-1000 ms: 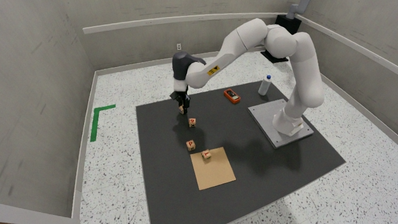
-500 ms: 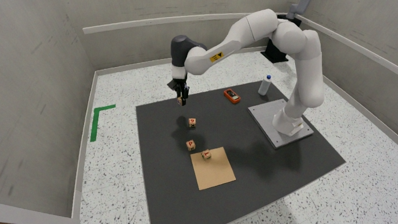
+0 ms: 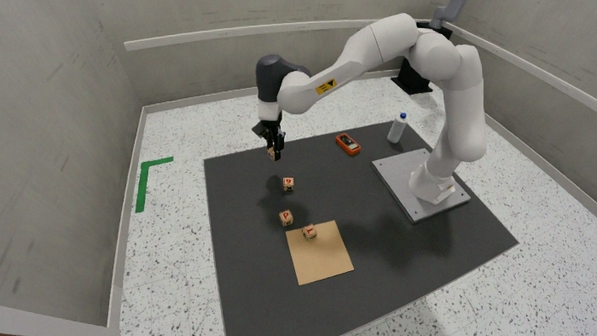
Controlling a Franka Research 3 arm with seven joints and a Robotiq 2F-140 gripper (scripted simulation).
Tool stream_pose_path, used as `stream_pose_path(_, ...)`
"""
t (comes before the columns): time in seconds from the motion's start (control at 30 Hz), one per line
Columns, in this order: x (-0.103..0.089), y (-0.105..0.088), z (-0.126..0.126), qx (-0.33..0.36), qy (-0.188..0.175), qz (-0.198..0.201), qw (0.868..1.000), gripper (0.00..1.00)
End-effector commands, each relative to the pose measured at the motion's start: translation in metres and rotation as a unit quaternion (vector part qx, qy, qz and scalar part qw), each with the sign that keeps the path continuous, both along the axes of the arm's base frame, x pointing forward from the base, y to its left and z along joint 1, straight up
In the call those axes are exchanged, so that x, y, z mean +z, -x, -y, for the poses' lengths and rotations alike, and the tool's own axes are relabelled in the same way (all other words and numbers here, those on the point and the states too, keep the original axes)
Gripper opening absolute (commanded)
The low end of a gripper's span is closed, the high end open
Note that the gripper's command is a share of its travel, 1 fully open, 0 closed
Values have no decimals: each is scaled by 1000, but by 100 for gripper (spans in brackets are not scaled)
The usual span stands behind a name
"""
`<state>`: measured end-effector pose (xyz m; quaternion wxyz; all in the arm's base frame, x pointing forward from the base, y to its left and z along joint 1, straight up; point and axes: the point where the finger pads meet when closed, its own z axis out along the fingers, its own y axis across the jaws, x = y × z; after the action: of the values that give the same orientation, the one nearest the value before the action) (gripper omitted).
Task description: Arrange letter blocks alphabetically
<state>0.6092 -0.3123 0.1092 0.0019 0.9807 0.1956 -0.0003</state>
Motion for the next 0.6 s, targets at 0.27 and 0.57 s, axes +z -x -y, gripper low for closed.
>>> stream_pose_path(0.27, 2, -13, -52, -98, -2, 0, 995, 31)
stream_pose_path(0.57, 3, -18, -82, -148, -2, 0, 989, 31)
